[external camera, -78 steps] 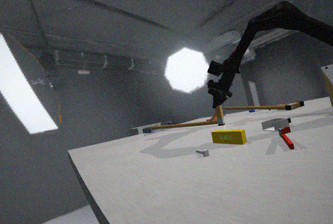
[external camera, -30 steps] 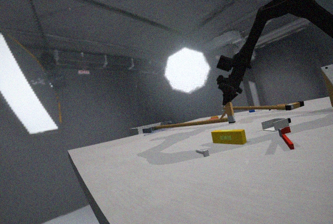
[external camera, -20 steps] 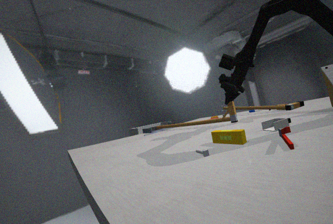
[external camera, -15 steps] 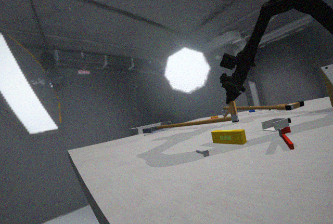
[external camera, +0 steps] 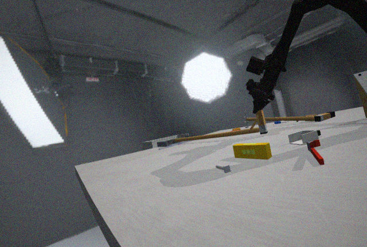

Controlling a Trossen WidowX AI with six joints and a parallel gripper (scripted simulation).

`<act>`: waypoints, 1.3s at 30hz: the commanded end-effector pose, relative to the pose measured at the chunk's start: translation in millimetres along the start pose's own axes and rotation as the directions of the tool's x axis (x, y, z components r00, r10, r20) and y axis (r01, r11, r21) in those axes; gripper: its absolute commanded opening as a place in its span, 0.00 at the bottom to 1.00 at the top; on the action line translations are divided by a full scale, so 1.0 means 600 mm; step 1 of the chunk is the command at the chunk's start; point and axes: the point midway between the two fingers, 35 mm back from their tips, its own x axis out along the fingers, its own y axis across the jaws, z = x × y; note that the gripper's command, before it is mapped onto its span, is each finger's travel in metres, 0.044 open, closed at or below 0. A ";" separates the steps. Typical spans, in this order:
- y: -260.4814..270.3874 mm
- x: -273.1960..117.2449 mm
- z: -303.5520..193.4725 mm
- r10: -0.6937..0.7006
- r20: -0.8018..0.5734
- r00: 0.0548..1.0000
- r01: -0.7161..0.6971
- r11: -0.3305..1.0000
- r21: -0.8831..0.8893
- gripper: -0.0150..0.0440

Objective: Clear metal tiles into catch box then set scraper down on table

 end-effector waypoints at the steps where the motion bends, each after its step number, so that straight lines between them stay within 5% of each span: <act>1: 0.003 -0.013 0.000 0.004 0.015 1.000 -0.004 1.000 -0.013 0.25; 39: 0.004 -0.058 -0.067 0.003 0.018 1.000 -0.003 1.000 -0.011 0.25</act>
